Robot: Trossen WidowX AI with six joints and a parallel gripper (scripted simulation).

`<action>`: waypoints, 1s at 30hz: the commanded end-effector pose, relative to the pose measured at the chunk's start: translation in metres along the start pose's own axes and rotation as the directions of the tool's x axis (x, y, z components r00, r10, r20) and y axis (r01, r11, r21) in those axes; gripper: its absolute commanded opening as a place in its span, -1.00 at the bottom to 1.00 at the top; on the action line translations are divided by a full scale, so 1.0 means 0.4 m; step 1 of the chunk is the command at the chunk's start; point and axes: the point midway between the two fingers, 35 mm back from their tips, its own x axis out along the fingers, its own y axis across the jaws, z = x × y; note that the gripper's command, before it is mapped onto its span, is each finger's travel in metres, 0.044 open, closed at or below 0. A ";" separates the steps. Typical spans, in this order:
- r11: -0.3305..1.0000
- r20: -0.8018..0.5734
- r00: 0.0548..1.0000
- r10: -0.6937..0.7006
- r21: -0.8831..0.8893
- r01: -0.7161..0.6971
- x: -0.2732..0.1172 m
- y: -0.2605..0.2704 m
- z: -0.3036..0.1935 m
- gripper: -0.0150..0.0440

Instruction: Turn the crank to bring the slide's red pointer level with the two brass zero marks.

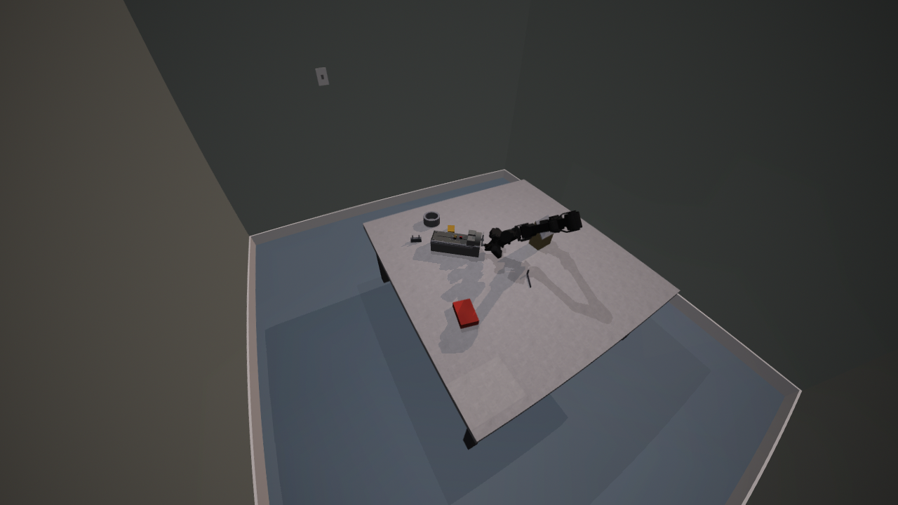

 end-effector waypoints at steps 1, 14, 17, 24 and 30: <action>1.000 0.002 1.000 0.024 -0.005 -0.024 -0.005 0.022 0.004 -0.49; 1.000 0.002 1.000 0.024 -0.005 -0.024 -0.010 0.030 0.008 -0.49; 1.000 0.002 1.000 0.024 -0.005 -0.024 -0.011 0.032 0.009 -0.49; 1.000 0.002 1.000 0.025 -0.005 -0.025 -0.015 0.036 0.012 -0.49; 1.000 -0.004 1.000 0.003 -0.005 -0.003 -0.009 0.022 0.006 -0.49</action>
